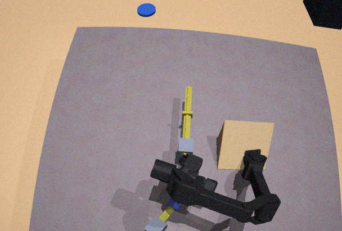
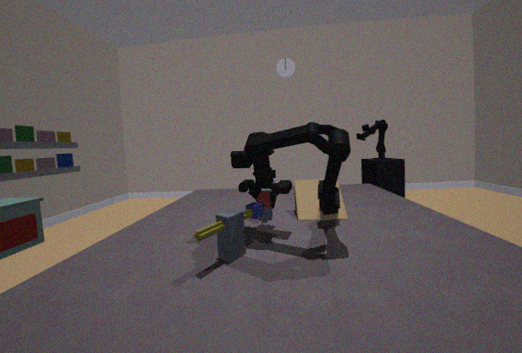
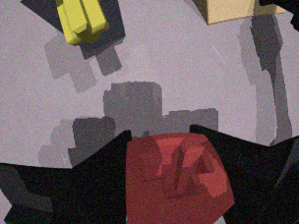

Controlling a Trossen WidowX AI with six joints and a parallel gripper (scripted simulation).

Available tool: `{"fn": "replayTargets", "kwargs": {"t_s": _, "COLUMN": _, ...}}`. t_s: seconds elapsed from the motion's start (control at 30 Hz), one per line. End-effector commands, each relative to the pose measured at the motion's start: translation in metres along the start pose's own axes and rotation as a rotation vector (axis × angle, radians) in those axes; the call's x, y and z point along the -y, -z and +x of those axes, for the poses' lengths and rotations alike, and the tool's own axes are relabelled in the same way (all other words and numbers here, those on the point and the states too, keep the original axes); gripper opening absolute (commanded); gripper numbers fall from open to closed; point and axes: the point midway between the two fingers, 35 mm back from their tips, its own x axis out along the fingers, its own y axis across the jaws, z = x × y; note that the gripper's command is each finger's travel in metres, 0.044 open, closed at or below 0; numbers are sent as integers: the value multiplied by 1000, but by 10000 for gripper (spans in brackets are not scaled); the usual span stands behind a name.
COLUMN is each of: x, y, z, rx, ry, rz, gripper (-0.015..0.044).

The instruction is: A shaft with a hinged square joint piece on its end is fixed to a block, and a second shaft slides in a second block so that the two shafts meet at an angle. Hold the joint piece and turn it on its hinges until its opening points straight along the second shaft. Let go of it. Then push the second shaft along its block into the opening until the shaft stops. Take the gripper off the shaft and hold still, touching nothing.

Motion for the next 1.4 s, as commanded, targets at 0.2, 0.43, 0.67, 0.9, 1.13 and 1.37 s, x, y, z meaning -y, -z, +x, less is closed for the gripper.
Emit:
{"fn": "replayTargets", "kwargs": {"t_s": 0.2, "x": -2, "y": 0, "z": 3, "rx": -48, "ry": -4, "rz": -32, "gripper": 0}}
{"fn": "replayTargets", "kwargs": {"t_s": 0.43, "x": -6, "y": -1, "z": 8, "rx": -163, "ry": -16, "rz": -113, "gripper": 0}}
{"fn": "replayTargets", "kwargs": {"t_s": 0.67, "x": -10, "y": 0, "z": 13, "rx": -274, "ry": -16, "rz": -193, "gripper": 0}}
{"fn": "replayTargets", "kwargs": {"t_s": 0.9, "x": -13, "y": 2, "z": 19, "rx": -386, "ry": -7, "rz": -271, "gripper": 0}}
{"fn": "replayTargets", "kwargs": {"t_s": 1.13, "x": -15, "y": 4, "z": 22, "rx": -460, "ry": 1, "rz": -316, "gripper": 0}}
{"fn": "replayTargets", "kwargs": {"t_s": 1.37, "x": -15, "y": 4, "z": 21, "rx": -451, "ry": -2, "rz": -316, "gripper": 0}}
